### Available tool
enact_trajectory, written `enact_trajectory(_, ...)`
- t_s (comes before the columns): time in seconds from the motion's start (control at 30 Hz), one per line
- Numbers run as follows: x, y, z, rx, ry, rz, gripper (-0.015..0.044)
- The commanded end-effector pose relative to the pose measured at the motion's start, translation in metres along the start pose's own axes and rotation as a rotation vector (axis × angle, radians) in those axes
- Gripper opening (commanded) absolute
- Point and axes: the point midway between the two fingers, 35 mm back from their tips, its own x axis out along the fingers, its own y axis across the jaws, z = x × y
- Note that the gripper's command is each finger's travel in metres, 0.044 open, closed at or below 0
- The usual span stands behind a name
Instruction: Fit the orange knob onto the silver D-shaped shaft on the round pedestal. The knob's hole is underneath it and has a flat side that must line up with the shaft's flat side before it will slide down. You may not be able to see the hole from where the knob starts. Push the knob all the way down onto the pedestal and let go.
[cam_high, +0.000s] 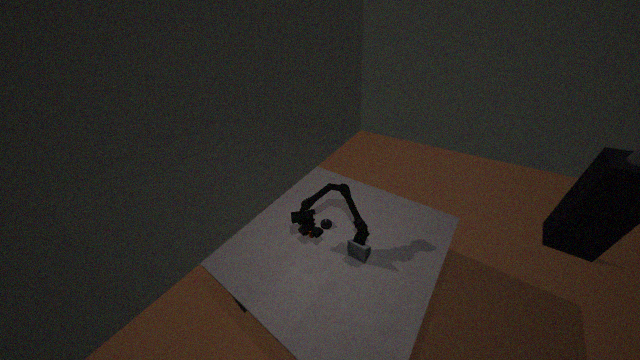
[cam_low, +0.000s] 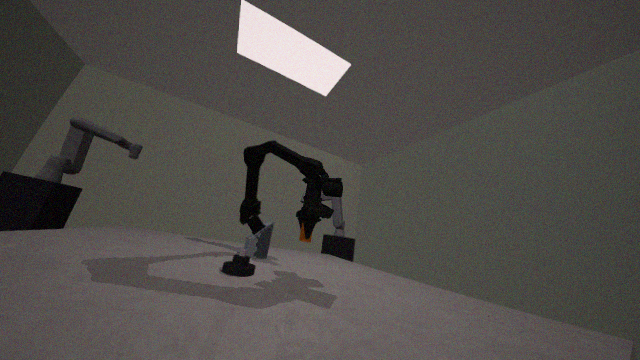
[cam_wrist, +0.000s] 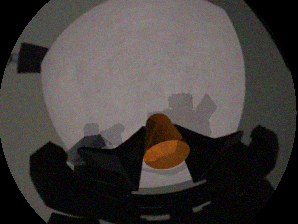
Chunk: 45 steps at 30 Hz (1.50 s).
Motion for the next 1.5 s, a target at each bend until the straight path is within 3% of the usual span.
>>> enact_trajectory(0.0,-0.016,-0.001,0.0,0.008,-0.008,-0.004,0.0)
enact_trajectory(0.3,-0.034,0.0,0.0,0.007,-0.005,-0.004,0.0)
enact_trajectory(1.47,-0.007,-0.046,-0.097,0.001,-0.027,-0.005,0.0)
